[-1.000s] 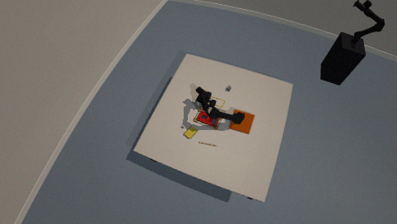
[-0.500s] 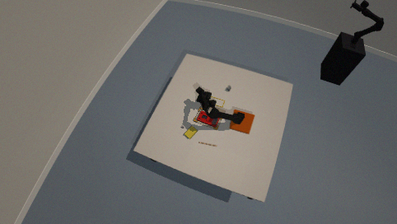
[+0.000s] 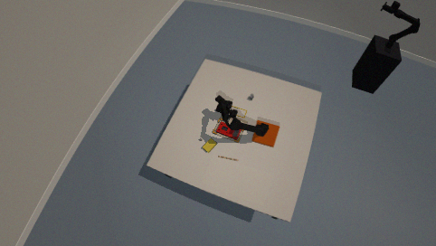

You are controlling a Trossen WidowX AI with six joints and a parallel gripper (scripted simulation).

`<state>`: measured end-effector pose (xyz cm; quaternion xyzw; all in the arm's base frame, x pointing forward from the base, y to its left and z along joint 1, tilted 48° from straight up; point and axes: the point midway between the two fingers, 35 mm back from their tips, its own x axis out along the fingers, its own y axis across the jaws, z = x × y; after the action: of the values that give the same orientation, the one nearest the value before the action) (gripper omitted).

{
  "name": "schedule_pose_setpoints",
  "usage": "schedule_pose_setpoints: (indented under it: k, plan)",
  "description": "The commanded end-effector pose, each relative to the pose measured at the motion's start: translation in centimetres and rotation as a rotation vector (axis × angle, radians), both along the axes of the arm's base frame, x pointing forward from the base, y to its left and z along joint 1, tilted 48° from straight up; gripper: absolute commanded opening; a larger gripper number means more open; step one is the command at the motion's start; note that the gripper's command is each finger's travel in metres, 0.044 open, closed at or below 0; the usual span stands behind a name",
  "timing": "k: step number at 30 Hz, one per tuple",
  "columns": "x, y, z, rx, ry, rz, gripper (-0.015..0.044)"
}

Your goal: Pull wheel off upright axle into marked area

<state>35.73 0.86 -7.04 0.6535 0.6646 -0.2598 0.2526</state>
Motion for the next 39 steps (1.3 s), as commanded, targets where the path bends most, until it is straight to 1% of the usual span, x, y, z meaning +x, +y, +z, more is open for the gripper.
schedule_pose_setpoints:
  k: [1,39]
  plan:
    - [0.09,-0.18,0.22,-0.002,-0.008,0.003,0.0000]
    - [0.12,-1.14,1.03,-0.001,-0.006,-0.003,0.0000]
